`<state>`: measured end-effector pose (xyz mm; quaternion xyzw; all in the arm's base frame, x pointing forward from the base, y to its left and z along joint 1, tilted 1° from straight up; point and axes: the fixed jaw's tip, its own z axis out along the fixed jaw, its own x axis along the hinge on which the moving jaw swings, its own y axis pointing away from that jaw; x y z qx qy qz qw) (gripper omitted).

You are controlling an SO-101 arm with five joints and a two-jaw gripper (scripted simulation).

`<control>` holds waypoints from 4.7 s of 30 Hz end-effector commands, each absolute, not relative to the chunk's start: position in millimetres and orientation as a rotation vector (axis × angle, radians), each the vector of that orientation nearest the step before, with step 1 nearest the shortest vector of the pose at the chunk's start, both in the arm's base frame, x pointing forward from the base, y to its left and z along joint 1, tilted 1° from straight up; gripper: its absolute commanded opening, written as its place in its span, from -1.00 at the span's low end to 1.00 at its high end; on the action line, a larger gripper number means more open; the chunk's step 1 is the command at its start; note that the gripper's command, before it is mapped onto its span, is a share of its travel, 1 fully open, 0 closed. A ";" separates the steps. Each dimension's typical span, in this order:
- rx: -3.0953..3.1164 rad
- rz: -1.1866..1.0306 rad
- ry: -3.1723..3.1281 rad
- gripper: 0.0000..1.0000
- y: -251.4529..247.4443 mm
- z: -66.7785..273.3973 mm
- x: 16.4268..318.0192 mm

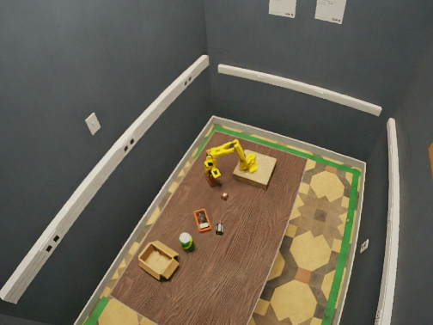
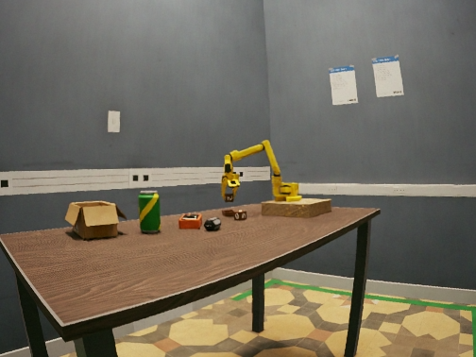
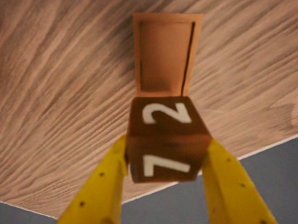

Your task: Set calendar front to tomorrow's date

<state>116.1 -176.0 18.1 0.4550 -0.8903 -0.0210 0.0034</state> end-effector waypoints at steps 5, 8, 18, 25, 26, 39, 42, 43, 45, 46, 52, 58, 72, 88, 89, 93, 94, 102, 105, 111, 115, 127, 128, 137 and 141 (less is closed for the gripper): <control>1.430 -0.024 -2.795 -1.00 -178.2 23.5 119.3; 1.430 -0.024 -2.795 -1.00 -178.2 23.3 119.3; 1.430 -0.024 -2.795 -1.00 -178.2 22.4 119.3; 1.430 -0.024 -2.795 -1.00 -178.2 21.9 119.2; 1.430 -0.024 -2.795 -1.00 -178.2 21.8 119.2; 1.426 0.032 -2.803 -1.00 -179.9 28.5 123.5; 1.426 0.032 -2.803 -1.00 -179.9 28.5 123.5; 1.426 0.032 -2.803 -1.00 -179.9 28.5 123.5; 1.426 0.032 -2.803 -1.00 -179.9 28.5 123.5; 1.426 0.032 -2.803 -1.00 -179.9 28.5 123.5; 1.427 0.032 -2.802 -1.00 -179.8 28.5 123.7; 1.484 0.031 -2.773 -1.00 -174.2 28.4 130.6; 1.944 0.024 -2.474 -1.00 -116.6 27.7 178.3; 2.495 0.015 -1.919 -1.00 -16.9 26.4 205.6; 2.515 0.015 -1.893 -1.00 -12.5 26.4 205.7; 2.567 0.014 -1.821 -1.00 -1.0 26.2 205.3; 2.574 0.014 -1.812 -1.00 0.6 26.2 205.2; 2.585 0.013 -1.797 -1.00 2.9 26.2 205.0; 2.590 0.013 -1.789 -1.00 4.2 26.2 204.9; 2.645 0.013 -1.707 -1.00 16.9 26.1 203.4; 2.707 0.012 -1.607 -1.00 31.9 26.1 200.5; 2.831 0.011 -1.377 -1.00 63.7 25.9 190.4; 2.836 0.011 -1.367 -1.00 65.1 25.9 189.9; 2.844 0.010 -1.350 -1.00 67.2 25.8 188.9; 2.844 0.010 -1.350 -1.00 67.2 24.8 189.0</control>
